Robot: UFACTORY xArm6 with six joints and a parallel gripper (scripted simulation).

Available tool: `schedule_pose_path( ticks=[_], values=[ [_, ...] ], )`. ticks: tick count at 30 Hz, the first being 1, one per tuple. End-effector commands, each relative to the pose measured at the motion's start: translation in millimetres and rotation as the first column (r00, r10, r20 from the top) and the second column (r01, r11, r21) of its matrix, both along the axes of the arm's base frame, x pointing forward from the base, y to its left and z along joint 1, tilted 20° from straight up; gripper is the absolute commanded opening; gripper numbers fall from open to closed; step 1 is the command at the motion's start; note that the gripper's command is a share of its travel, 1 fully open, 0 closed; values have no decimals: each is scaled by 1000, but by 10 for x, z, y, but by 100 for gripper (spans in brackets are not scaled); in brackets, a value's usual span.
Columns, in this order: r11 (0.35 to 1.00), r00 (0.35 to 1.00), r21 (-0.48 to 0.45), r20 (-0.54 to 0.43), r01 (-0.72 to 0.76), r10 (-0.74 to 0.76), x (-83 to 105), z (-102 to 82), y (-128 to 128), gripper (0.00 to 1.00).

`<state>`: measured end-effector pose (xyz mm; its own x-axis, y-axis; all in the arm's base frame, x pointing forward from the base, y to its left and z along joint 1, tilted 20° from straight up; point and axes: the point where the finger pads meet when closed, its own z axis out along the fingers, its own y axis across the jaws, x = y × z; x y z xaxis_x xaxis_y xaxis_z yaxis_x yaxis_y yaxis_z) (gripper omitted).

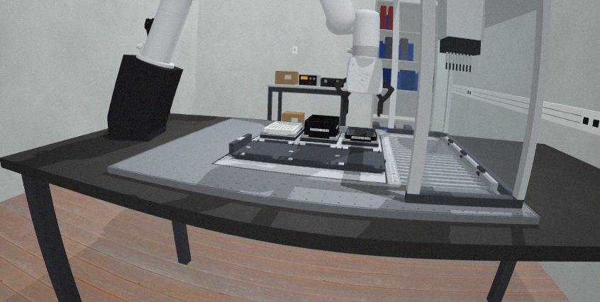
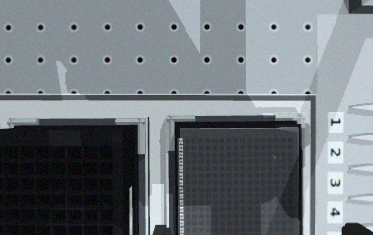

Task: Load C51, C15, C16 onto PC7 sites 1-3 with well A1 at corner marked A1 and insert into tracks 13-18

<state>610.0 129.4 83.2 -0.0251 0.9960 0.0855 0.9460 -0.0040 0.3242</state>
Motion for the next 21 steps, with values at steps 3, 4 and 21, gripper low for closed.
schedule_pose_path(
  ticks=[3, 4, 21],
  values=[
    [1000, 1000, 1, 5, 0, 0, 50, -73, 13, 100],
    [1000, 1000, 1, 5, 0, 0, 50, -73, 13, 100],
    [1000, 1000, 1, 5, 0, 0, 121, -278, 32, 100]
  ],
)
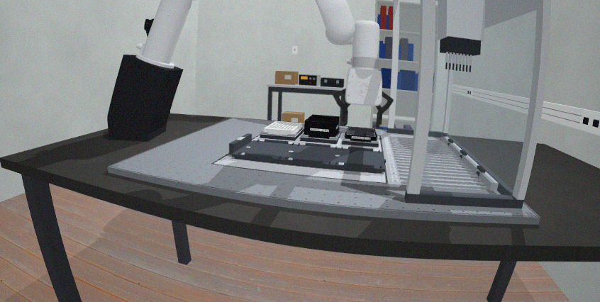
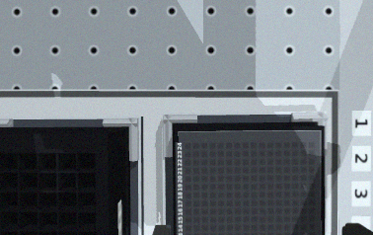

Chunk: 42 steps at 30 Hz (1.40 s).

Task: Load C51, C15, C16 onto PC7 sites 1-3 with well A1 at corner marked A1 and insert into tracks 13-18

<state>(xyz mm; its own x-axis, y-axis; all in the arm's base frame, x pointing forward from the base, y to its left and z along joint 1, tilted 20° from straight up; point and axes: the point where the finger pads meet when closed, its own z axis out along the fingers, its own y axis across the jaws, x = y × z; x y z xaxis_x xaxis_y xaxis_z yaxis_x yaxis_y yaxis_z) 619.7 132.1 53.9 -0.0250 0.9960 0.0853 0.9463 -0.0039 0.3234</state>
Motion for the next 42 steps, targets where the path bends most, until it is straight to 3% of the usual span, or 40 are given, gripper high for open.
schedule_pose_path(
  ticks=[1, 42],
  values=[
    [1000, 1000, 1, 6, 0, 0, 24, 15, 5, 100],
    [1000, 1000, 1, 6, 0, 0, 85, -161, 22, 100]
  ],
)
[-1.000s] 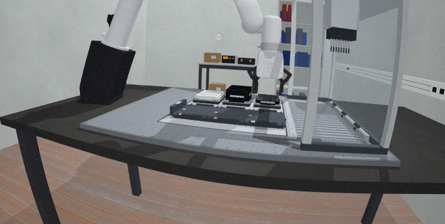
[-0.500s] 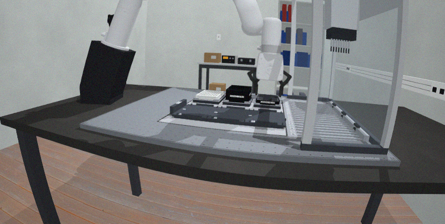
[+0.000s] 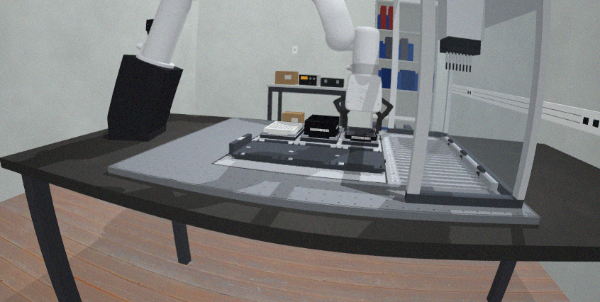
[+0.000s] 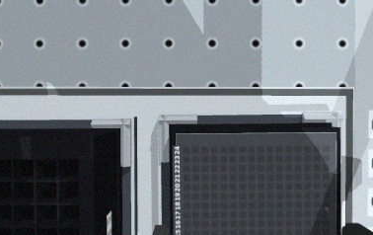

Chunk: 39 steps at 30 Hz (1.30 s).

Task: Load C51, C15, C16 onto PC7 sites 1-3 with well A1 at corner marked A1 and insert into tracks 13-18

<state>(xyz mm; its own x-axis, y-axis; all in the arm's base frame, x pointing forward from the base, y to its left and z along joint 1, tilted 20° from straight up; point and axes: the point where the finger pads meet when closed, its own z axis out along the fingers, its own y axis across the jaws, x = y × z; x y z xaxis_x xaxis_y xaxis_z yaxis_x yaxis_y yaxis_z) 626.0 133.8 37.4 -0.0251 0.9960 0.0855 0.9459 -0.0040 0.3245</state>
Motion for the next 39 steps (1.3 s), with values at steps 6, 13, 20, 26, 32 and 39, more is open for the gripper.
schedule_pose_path(
  ticks=[6, 13, 20, 26, 32, 39],
  values=[
    [1000, 1000, 1, 5, 0, 0, 26, -8, 6, 100],
    [1000, 1000, 1, 5, 0, 0, 26, -8, 6, 100],
    [1000, 1000, 1, 5, 0, 0, 26, -7, 6, 100],
    [1000, 1000, 1, 5, 0, 0, 24, -2, 5, 0],
    [1000, 1000, 1, 5, 0, 0, 24, -2, 5, 0],
    [1000, 1000, 1, 5, 0, 0, 23, -3, 5, 0]
  ],
)
